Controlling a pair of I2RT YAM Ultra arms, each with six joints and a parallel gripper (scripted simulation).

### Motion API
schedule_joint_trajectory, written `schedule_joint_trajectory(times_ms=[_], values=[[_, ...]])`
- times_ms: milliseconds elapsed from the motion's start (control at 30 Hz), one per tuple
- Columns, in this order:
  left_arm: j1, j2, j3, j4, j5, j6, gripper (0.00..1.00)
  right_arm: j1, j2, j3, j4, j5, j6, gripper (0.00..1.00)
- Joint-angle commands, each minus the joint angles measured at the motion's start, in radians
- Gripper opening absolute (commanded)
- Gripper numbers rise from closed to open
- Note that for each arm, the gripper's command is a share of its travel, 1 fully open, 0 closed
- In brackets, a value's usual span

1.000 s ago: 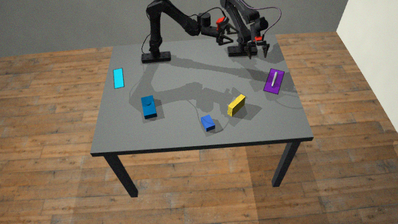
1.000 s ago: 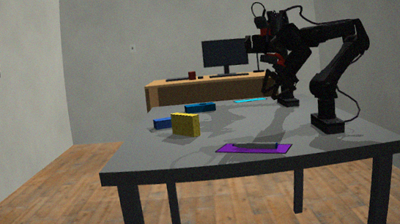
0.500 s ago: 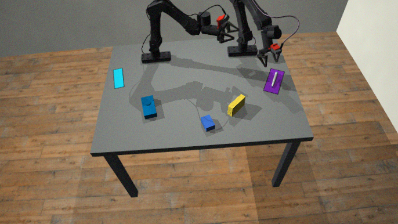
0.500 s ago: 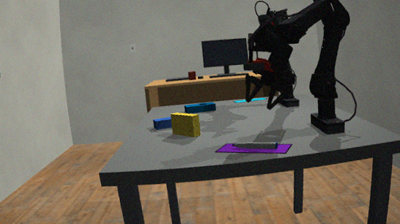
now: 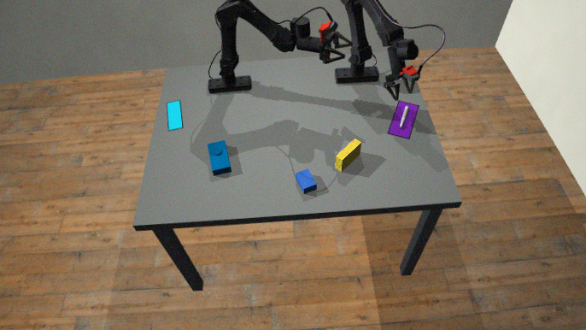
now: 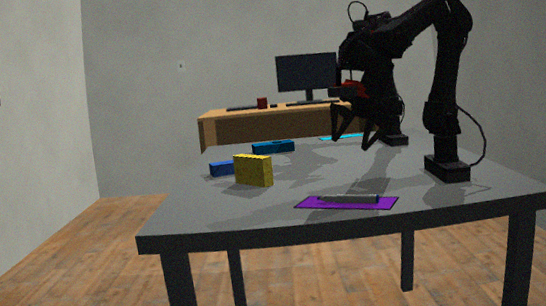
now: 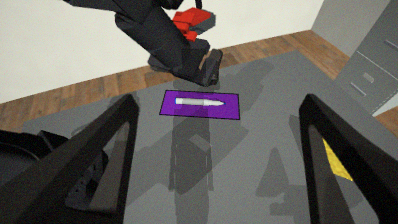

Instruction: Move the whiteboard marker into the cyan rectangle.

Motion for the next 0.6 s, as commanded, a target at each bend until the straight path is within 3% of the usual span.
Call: schedule_joint_trajectory(times_ms=[0, 67, 167, 200, 567], values=[[0.009, 0.01, 0.027, 0.004, 0.011, 0.028, 0.77, 0.01, -0.024, -0.009, 0.01, -0.012, -0.006, 1.0], [0.009, 0.01, 0.027, 0.004, 0.011, 0.028, 0.77, 0.01, -0.024, -0.009, 0.01, -0.012, -0.006, 1.0], [0.019, 0.02, 0.025, 0.001, 0.046, 0.124, 0.43, 0.01, -0.024, -0.009, 0.01, -0.012, -0.006, 1.0], [0.03, 0.029, 0.024, -0.003, 0.065, 0.176, 0.4, 0.01, -0.024, -0.009, 0.01, -0.012, -0.006, 1.0], [0.216, 0.187, 0.026, 0.006, 0.284, 0.749, 0.4, 0.01, -0.024, -0.009, 0.01, -0.012, -0.006, 1.0]])
